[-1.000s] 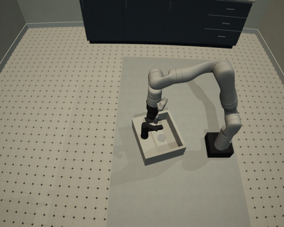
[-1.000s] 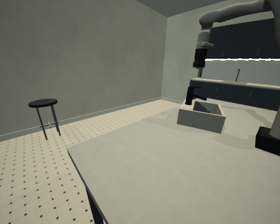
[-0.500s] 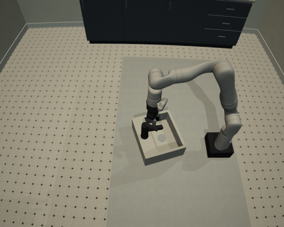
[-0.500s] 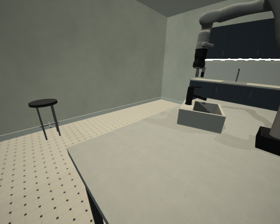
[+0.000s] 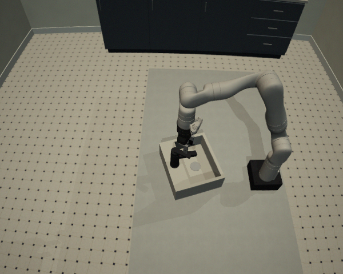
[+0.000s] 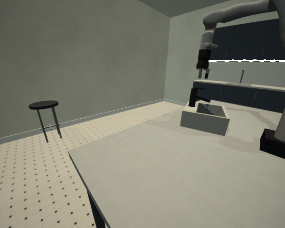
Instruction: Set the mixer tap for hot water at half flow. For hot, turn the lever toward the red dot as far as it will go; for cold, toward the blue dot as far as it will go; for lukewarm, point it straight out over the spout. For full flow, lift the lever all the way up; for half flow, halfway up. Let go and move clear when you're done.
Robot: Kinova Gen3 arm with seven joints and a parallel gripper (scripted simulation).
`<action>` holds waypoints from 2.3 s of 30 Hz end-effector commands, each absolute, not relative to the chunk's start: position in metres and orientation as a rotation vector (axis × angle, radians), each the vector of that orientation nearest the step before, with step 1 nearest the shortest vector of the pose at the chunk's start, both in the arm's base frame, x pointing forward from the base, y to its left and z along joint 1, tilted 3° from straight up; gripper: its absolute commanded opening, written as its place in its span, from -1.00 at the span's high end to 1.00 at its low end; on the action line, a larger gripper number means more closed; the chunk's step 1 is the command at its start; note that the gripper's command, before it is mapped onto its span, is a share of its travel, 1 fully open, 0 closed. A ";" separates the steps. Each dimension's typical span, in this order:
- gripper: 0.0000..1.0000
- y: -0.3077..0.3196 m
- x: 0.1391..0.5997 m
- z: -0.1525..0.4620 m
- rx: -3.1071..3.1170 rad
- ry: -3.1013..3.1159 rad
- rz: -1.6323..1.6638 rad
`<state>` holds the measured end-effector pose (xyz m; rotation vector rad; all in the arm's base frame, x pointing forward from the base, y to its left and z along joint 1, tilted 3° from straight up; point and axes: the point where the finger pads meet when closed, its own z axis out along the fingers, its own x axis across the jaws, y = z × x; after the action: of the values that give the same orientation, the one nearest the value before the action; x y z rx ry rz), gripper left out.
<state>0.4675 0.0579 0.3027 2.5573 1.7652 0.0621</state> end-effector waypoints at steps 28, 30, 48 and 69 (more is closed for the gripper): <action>-1.00 0.056 0.469 0.287 2.548 1.775 0.059; -1.00 0.055 0.469 0.286 2.548 1.775 0.059; -1.00 0.055 0.471 0.261 2.548 1.774 0.058; -1.00 0.054 0.471 0.248 2.548 1.773 0.060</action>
<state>0.4705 0.0577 0.2499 2.5535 1.7723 0.0634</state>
